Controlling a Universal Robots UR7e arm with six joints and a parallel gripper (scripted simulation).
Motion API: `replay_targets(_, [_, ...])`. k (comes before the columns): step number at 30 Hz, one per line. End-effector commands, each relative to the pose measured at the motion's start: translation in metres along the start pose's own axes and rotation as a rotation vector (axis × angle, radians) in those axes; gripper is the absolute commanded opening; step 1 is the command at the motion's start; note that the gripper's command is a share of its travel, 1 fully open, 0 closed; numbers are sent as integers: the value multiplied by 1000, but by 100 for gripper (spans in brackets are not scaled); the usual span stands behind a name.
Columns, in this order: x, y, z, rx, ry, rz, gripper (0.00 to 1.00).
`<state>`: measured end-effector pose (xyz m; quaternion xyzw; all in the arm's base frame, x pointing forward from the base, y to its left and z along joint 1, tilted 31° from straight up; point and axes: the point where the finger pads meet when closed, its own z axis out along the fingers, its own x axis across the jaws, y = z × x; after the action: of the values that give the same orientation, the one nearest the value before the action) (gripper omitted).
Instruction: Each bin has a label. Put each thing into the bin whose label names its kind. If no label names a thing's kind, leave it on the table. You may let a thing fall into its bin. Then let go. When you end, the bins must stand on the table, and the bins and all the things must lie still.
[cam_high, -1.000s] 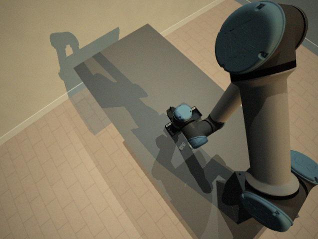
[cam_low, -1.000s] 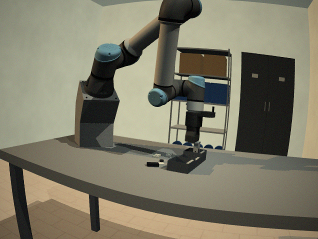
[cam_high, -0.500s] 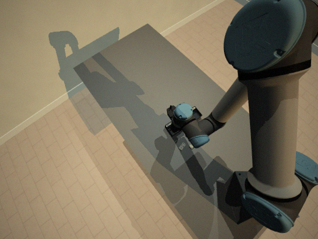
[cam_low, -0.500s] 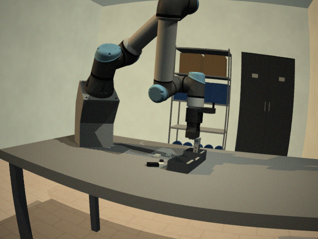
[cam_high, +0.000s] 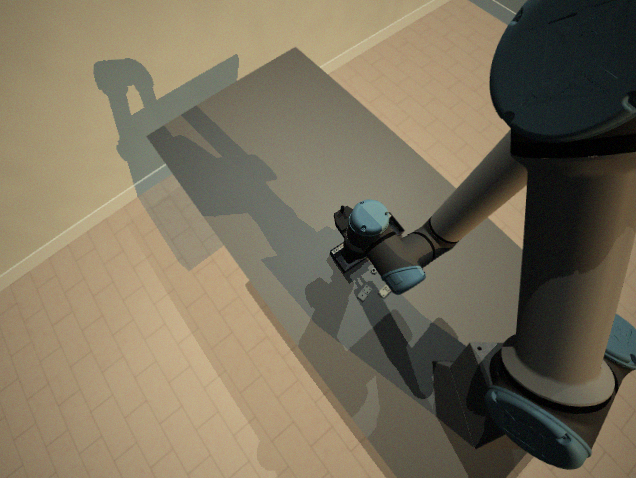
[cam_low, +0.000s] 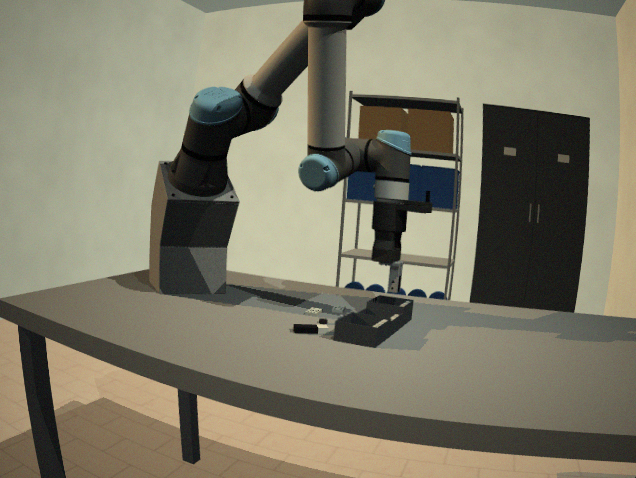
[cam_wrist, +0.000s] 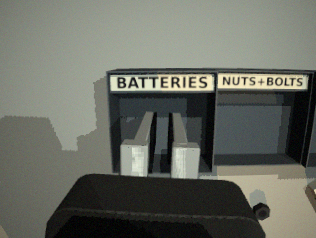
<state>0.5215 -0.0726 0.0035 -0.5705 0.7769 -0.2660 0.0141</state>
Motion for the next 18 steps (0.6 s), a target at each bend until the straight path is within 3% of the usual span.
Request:
replay_targets(1, [0, -1, -9, 0, 0, 0, 31])
replay_targets(7, [0, -1, -9, 0, 0, 0, 31])
replay_targets(18, [0, -1, -100, 0, 0, 0, 31])
